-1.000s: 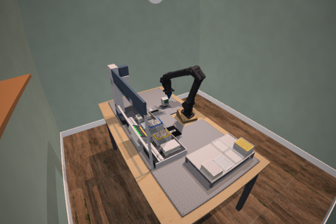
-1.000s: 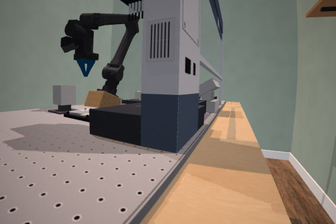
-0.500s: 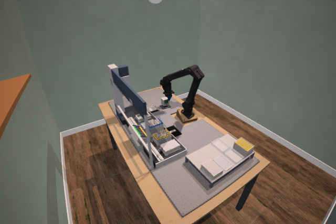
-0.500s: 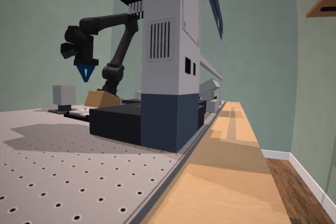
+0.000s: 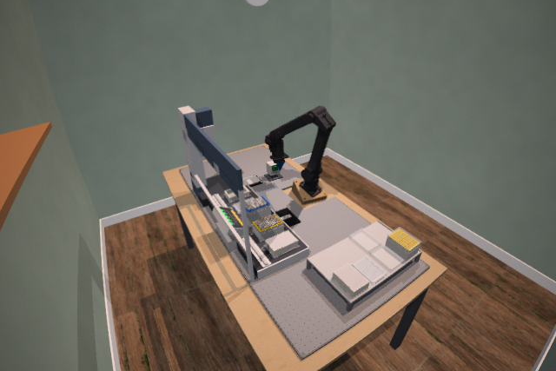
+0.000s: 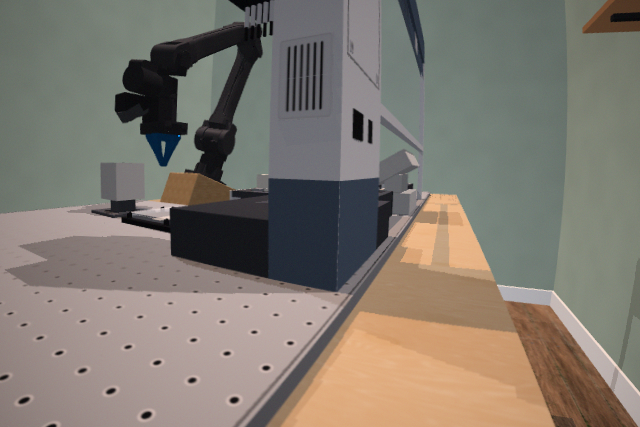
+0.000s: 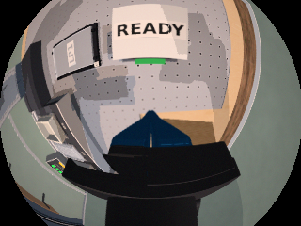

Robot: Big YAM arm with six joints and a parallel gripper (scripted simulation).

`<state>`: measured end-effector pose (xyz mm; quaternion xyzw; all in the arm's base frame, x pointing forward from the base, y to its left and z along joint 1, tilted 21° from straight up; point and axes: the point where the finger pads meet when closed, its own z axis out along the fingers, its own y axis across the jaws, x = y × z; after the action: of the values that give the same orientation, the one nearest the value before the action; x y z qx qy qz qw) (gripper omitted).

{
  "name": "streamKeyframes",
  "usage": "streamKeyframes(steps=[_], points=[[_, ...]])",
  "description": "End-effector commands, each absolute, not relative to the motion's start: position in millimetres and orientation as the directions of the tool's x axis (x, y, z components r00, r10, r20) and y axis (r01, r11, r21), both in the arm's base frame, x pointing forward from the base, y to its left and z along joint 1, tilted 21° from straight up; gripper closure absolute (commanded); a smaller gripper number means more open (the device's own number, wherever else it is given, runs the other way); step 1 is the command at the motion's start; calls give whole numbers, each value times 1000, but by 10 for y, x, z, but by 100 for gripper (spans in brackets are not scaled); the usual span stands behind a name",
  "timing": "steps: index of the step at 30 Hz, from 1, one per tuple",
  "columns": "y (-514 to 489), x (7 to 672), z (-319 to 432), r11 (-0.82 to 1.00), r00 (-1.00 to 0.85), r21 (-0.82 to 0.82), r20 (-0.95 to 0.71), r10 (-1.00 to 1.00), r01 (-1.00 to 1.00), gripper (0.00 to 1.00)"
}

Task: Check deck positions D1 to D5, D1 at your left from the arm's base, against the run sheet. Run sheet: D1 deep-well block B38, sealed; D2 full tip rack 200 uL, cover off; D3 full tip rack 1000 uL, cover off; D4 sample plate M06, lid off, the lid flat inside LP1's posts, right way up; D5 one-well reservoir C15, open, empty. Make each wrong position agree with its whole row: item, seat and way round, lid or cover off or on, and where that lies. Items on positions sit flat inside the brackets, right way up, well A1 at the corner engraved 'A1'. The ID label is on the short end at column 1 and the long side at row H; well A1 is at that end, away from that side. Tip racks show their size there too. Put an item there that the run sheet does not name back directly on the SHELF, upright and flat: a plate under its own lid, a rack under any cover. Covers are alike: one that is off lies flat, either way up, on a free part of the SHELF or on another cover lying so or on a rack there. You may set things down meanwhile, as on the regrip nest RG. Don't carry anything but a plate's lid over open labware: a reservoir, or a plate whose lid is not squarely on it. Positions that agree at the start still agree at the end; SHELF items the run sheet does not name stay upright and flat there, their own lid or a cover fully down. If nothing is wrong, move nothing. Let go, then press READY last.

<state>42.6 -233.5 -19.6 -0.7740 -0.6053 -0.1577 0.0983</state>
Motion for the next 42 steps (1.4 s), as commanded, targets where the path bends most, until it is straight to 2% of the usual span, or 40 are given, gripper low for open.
streamKeyframes(steps=[1, 3, 19, 20, 28, 42], points=[[-2386, 467, -226, -246, 216, 44, 348, 912, 968, 100], [-2549, 454, -163, -251, 221, 59, 310, 925, 966, 100], [-2297, 498, -460, -246, 216, 44, 349, 912, 968, 100], [-2591, 487, -319, -250, 220, 68, 288, 932, 966, 100], [-2439, 477, -385, -248, 218, 54, 323, 921, 967, 100], [-2758, 401, -461, -248, 218, 61, 304, 927, 967, 100]])
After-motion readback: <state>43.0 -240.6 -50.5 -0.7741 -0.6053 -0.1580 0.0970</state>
